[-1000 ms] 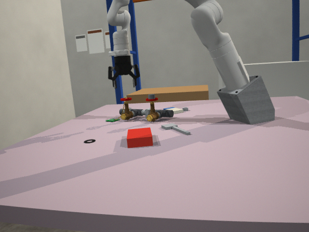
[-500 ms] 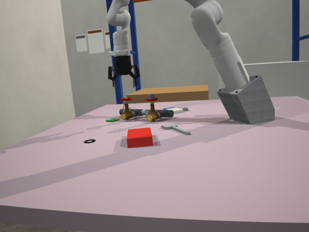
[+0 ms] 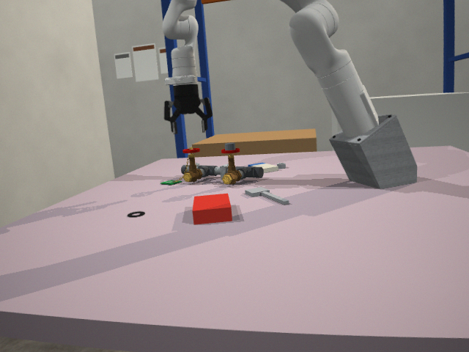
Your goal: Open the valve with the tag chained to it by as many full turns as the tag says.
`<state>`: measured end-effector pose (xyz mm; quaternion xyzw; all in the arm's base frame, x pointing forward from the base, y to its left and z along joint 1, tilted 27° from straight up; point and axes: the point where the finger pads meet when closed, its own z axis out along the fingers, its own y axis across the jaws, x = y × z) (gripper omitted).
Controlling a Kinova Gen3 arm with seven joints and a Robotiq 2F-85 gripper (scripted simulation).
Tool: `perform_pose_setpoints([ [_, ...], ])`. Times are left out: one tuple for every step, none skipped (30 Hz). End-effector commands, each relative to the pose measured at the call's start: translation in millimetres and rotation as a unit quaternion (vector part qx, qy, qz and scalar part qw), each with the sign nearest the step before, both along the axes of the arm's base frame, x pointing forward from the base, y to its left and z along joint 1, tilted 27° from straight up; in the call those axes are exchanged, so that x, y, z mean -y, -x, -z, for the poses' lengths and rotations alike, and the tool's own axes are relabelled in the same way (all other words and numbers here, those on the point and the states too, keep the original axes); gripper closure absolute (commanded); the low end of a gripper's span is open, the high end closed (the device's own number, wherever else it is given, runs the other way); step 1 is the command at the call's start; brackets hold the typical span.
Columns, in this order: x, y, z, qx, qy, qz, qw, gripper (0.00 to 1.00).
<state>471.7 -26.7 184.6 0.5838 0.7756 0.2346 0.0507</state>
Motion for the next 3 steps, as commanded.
perform_pose_setpoints([
  [0.4,-0.2,-0.6,0.001,0.0,0.0,1.0,0.0],
  [0.4,-0.2,-0.6,0.001,0.0,0.0,1.0,0.0],
  [0.4,-0.2,-0.6,0.001,0.0,0.0,1.0,0.0],
])
